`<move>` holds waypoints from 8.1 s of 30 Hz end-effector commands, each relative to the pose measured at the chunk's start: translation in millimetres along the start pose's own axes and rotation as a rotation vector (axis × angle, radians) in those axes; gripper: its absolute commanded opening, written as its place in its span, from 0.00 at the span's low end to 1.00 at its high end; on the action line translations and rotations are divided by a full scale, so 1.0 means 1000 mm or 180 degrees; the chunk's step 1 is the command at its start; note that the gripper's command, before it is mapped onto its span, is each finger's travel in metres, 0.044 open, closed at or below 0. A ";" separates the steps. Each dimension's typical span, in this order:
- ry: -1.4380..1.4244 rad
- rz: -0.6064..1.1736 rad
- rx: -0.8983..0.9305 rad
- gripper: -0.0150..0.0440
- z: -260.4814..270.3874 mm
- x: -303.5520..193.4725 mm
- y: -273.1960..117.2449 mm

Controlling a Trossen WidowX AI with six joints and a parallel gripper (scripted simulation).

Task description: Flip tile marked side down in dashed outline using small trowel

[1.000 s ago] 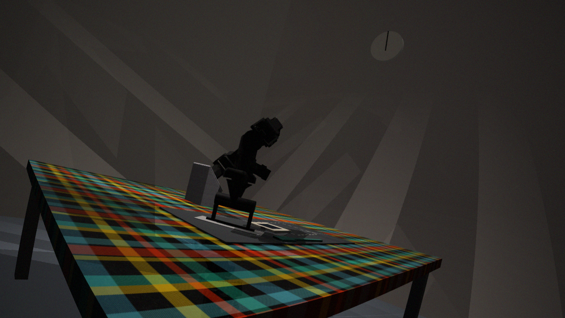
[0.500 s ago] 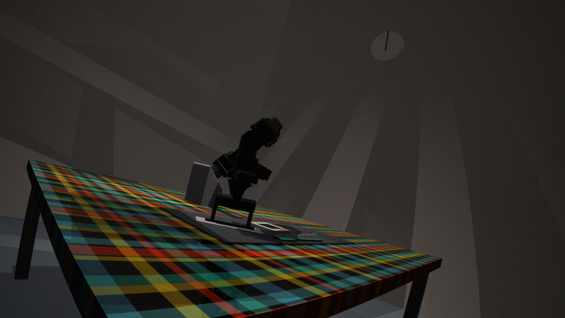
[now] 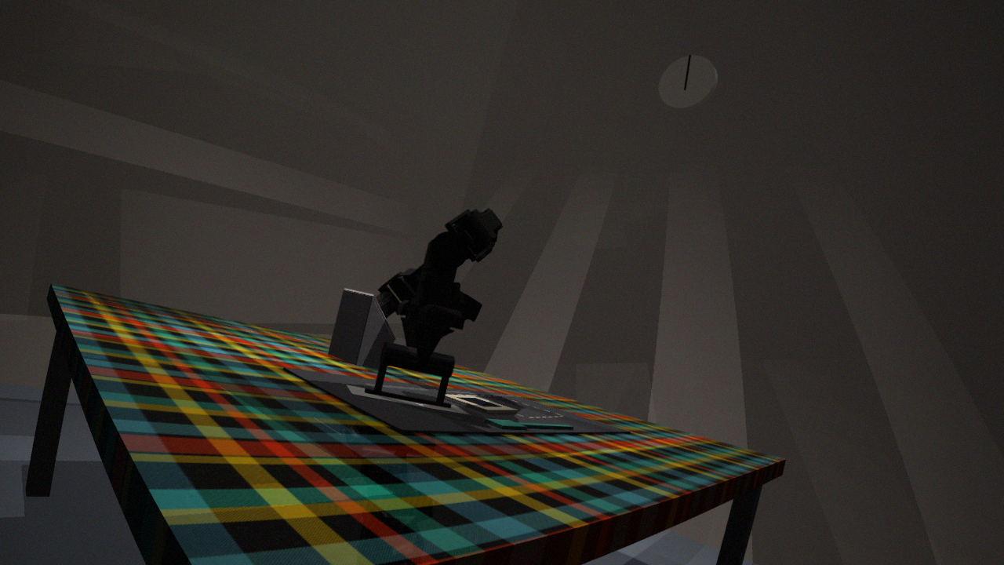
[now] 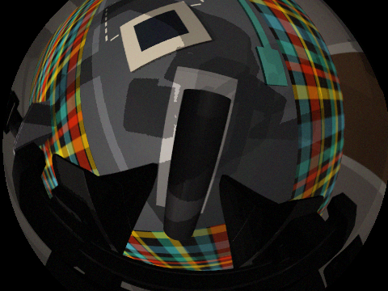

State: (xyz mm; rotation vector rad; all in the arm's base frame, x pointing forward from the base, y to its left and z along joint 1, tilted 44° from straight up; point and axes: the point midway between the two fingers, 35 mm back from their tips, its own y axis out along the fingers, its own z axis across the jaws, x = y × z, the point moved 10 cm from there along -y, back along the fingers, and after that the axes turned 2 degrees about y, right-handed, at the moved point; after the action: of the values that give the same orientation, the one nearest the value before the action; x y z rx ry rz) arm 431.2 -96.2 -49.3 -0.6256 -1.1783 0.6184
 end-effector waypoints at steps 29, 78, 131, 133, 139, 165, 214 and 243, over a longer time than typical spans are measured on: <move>-0.0046 -0.0007 -0.0044 0.76 0.003 -0.001 -0.056; 0.0095 -0.0065 -0.2744 0.76 0.120 0.017 0.029; 0.0049 -0.0091 -0.2747 0.39 0.076 0.017 0.067; 0.0049 -0.0091 -0.2747 0.37 0.076 0.017 0.067; 0.0049 -0.0091 -0.2747 0.30 0.076 0.017 0.067; -0.0643 -0.0278 -0.2725 0.25 0.071 0.013 0.010; -0.1781 -0.0574 -0.2747 0.25 0.070 0.010 0.058; -0.1773 -0.0581 -0.2741 0.25 0.096 0.050 0.058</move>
State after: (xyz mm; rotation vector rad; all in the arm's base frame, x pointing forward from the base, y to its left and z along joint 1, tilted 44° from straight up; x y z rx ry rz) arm 346.7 -15.1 -40.8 -1.0955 -2.0154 0.0915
